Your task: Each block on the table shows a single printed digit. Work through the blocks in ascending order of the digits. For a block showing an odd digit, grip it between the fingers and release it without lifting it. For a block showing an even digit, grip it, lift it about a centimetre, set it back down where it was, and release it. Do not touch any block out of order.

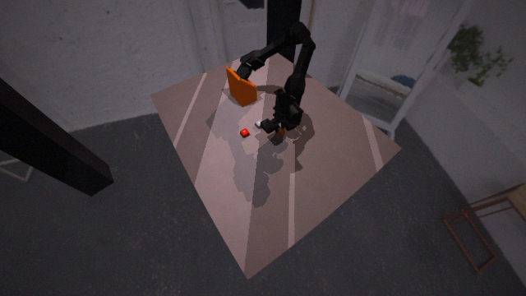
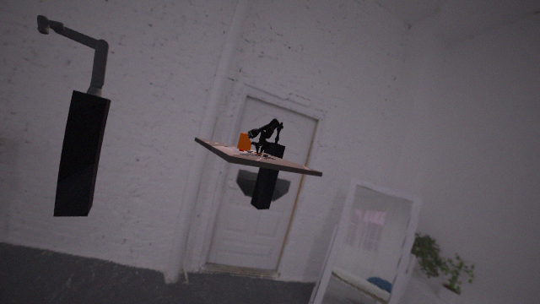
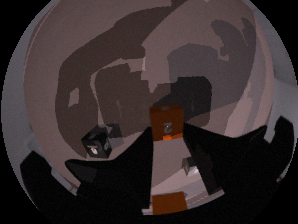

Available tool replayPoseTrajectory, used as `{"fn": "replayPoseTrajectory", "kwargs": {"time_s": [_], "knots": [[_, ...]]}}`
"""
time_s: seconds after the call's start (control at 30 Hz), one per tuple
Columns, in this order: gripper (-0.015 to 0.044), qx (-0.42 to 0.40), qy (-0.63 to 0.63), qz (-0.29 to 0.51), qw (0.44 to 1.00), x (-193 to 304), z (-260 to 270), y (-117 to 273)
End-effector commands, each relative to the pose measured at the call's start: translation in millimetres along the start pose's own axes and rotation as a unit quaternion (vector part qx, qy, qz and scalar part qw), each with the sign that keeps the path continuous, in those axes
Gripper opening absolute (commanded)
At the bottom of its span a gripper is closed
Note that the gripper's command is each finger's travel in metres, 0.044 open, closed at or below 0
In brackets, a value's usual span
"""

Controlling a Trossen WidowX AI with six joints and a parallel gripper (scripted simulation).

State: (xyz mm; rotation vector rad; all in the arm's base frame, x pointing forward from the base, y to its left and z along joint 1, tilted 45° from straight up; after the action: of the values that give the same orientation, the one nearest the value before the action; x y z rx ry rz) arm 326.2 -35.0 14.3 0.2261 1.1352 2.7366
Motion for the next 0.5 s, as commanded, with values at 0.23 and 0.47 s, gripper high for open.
{"fn": "replayPoseTrajectory", "kwargs": {"time_s": [0.23,0.47], "knots": [[0.0172,-0.002,-0.006,0.004,1.0,2.1,-1.6,-3.9],[0.0356,-0.002,-0.006,0.004,1.0,2.1,-1.6,-3.9]]}}
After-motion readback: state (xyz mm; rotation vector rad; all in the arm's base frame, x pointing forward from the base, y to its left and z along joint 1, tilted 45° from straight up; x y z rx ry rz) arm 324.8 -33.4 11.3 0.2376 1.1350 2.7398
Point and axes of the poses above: the point midway between the two fingers, 35 mm back from their tips, its own y axis back along the fingers, its own z axis across the jaws, x = y × z, the point moved 9 cm from there along y, back along the fingers, and after that the axes turned 9 degrees about -y, right-handed, at the moved point
